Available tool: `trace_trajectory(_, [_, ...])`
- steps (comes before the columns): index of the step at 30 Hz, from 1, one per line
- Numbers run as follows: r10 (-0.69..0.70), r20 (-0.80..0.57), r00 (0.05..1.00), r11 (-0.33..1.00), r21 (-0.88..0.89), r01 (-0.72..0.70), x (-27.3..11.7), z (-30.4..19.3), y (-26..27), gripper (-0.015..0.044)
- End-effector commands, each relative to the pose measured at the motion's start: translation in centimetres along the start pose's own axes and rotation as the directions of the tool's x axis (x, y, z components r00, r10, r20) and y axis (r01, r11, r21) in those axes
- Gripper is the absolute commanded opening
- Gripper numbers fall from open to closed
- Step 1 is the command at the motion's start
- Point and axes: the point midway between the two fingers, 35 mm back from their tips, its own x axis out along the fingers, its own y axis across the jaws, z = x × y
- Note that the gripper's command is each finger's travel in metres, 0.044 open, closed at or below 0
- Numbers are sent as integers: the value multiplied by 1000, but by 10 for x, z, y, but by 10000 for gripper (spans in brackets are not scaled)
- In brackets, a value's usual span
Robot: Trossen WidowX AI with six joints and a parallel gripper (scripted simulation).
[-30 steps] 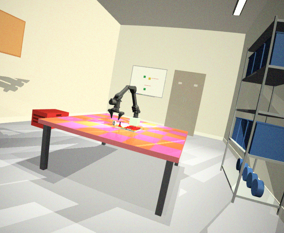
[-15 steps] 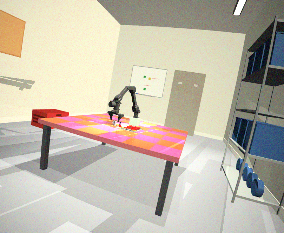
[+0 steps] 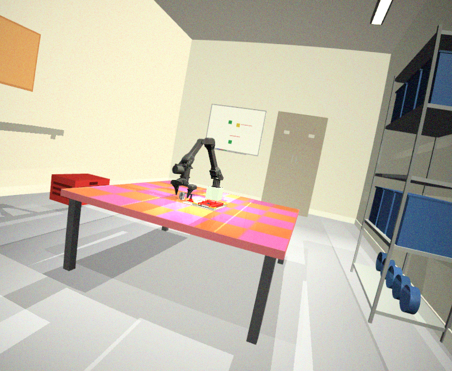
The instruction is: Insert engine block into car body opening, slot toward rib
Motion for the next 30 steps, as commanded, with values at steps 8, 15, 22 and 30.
trace_trajectory(8, [8, -6, 1000, 1000, -4, -8, 8, -3, 2, 282])
trace_trajectory(15, [8, -6, 1000, 1000, -4, -8, 8, -3, 2, 138])
trace_trajectory(22, [8, -6, 1000, 1000, -4, -8, 7, -3, 2, 52])
trace_trajectory(30, [8, -6, 1000, 1000, -4, -8, -15, 1, 0, 0])
